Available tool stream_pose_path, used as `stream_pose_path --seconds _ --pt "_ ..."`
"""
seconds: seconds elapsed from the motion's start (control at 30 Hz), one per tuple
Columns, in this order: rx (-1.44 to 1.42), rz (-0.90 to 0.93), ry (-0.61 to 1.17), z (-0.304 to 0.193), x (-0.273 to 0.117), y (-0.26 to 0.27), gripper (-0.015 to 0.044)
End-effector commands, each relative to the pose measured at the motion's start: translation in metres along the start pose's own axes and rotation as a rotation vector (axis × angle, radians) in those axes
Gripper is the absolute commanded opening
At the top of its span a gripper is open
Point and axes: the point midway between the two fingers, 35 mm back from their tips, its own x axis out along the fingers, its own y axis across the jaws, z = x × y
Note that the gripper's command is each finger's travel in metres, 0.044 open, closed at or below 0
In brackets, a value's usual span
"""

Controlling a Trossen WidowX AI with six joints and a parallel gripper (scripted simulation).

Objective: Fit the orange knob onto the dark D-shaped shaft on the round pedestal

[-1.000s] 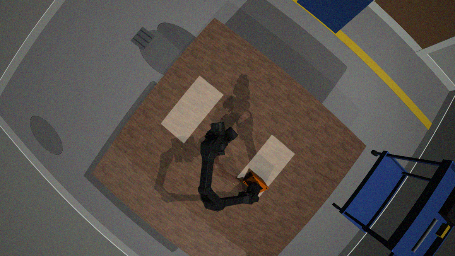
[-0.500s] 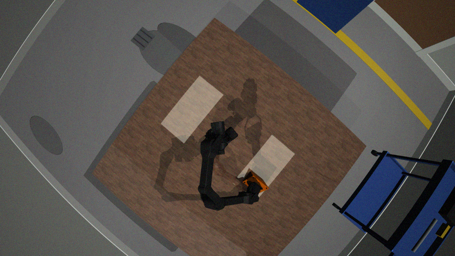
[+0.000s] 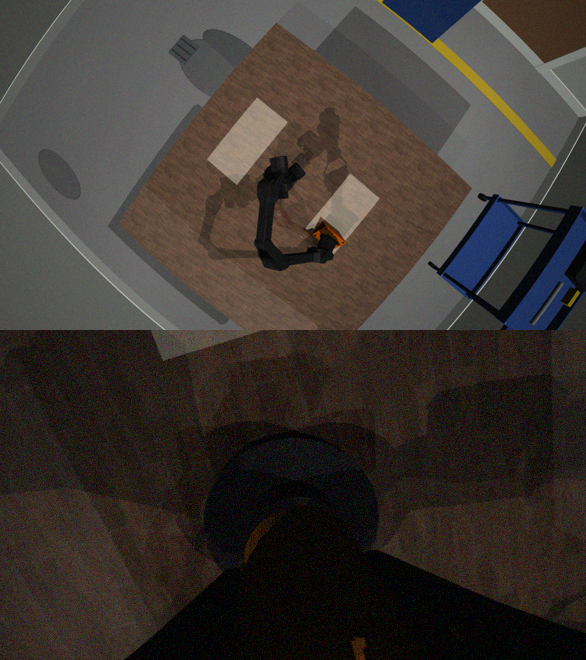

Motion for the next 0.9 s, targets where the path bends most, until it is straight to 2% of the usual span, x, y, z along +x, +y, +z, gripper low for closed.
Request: stream_pose_path --seconds 0.0,0.6,0.87 --pt "0.005 0.002 -0.001 -0.0008 0.0002 0.0000 0.0000" --pt "0.006 0.002 0.000 -0.0075 -0.0036 0.0009 0.0000" --pt "0.212 0.002 0.000 -0.0068 -0.0025 0.0007 0.0000"
